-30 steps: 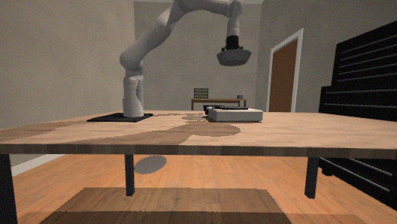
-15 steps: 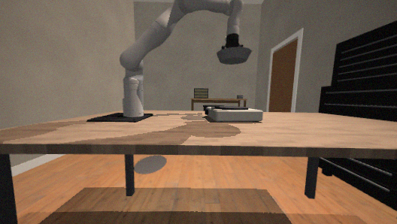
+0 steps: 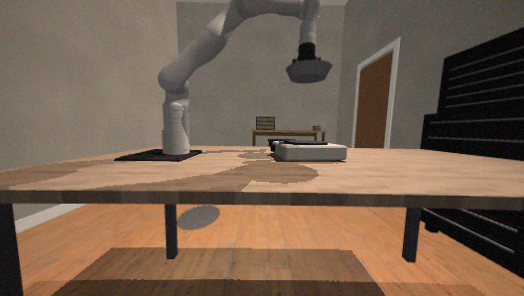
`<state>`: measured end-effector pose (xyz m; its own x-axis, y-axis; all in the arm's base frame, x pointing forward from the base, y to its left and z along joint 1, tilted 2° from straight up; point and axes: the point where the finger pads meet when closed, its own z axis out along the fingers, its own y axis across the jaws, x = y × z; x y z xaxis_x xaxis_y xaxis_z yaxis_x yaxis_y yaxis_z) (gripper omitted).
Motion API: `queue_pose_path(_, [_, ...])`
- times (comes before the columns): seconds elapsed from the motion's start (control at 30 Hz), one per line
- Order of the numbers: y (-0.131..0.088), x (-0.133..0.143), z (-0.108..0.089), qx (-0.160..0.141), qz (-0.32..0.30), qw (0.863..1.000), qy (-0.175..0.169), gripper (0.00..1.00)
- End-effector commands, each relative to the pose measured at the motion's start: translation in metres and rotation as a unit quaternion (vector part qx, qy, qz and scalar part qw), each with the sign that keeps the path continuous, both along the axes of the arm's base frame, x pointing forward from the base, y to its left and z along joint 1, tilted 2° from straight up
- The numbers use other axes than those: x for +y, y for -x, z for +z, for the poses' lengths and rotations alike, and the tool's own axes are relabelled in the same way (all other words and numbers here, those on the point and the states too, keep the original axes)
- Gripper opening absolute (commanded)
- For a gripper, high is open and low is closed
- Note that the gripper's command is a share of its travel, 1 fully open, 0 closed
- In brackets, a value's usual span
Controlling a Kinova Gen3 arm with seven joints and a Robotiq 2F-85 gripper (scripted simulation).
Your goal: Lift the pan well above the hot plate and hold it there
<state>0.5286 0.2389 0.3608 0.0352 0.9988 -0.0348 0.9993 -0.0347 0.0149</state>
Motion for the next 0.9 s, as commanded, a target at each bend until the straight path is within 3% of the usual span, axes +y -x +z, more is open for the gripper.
queue_pose_path(0.0, [0.0000, 0.0007, 0.0026, -0.002, 0.000, 1.000, -0.001, 0.00])
queue_pose_path(0.87, [0.0006, 0.0007, 0.0080, -0.002, 0.000, 1.000, -0.001, 0.00])
